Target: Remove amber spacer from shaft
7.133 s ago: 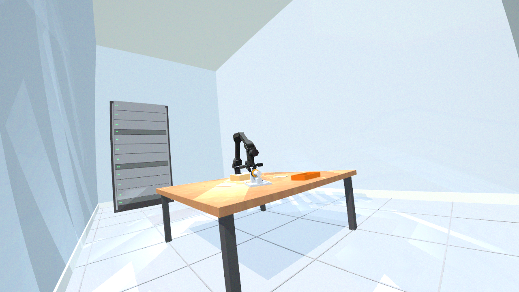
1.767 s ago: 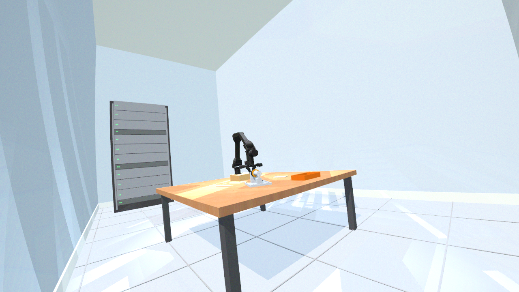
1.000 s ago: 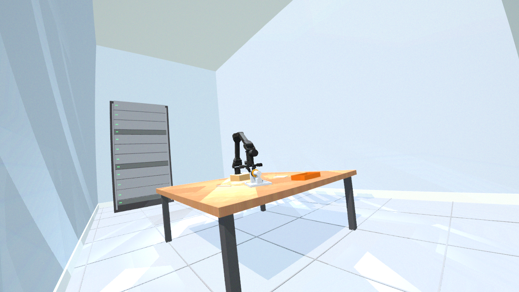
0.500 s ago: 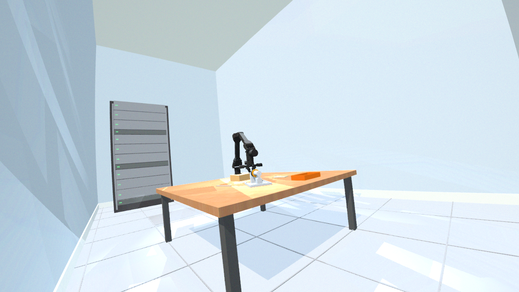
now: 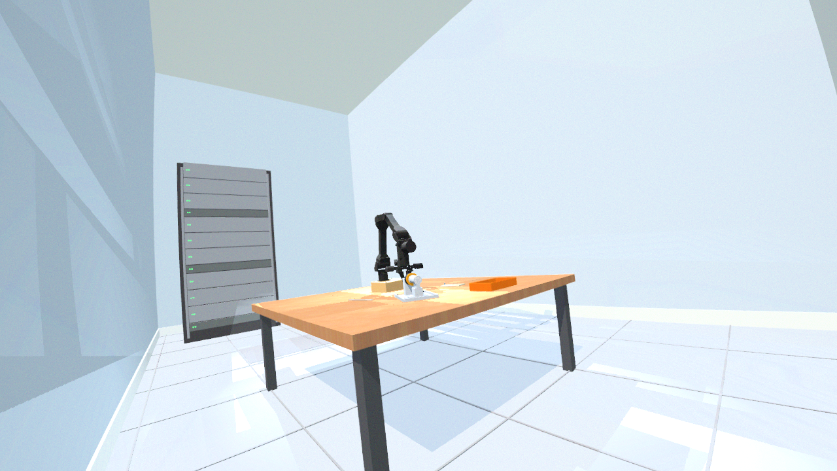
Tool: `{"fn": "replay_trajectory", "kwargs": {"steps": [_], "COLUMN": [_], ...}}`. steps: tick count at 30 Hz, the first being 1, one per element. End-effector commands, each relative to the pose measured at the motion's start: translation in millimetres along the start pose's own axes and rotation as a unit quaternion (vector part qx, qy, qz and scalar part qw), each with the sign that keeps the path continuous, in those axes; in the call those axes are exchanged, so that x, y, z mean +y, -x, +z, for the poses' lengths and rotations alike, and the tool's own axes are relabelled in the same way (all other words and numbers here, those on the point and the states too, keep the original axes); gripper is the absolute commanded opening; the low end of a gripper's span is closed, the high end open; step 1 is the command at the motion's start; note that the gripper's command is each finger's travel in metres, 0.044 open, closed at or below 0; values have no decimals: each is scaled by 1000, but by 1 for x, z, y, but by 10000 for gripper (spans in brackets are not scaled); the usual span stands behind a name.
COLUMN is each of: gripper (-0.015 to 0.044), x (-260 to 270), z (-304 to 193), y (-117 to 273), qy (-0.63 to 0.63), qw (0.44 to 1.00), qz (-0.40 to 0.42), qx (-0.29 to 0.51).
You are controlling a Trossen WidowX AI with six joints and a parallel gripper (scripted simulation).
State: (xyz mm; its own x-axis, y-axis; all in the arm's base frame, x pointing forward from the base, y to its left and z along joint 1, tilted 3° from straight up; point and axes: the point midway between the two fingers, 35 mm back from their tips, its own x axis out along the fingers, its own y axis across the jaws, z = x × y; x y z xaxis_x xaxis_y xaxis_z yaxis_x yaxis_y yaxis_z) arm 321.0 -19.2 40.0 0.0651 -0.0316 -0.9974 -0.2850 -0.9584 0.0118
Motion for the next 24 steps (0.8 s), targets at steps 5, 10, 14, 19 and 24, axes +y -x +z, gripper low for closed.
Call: {"fn": "replay_trajectory", "kwargs": {"steps": [5, 10, 14, 19, 24], "gripper": [0, 0, 0, 0, 0], "x": [0, 0, 0, 0, 0], "z": [2, 3, 3, 4, 4], "y": [1, 1, 1, 1, 1], "qy": [-1, -1, -1, -1, -1], "qw": [1000, 1000, 1000, 1000, 1000], "qz": [-1, -1, -1, -1, -1], "qx": [-1, -1, -1, -1, -1]}}
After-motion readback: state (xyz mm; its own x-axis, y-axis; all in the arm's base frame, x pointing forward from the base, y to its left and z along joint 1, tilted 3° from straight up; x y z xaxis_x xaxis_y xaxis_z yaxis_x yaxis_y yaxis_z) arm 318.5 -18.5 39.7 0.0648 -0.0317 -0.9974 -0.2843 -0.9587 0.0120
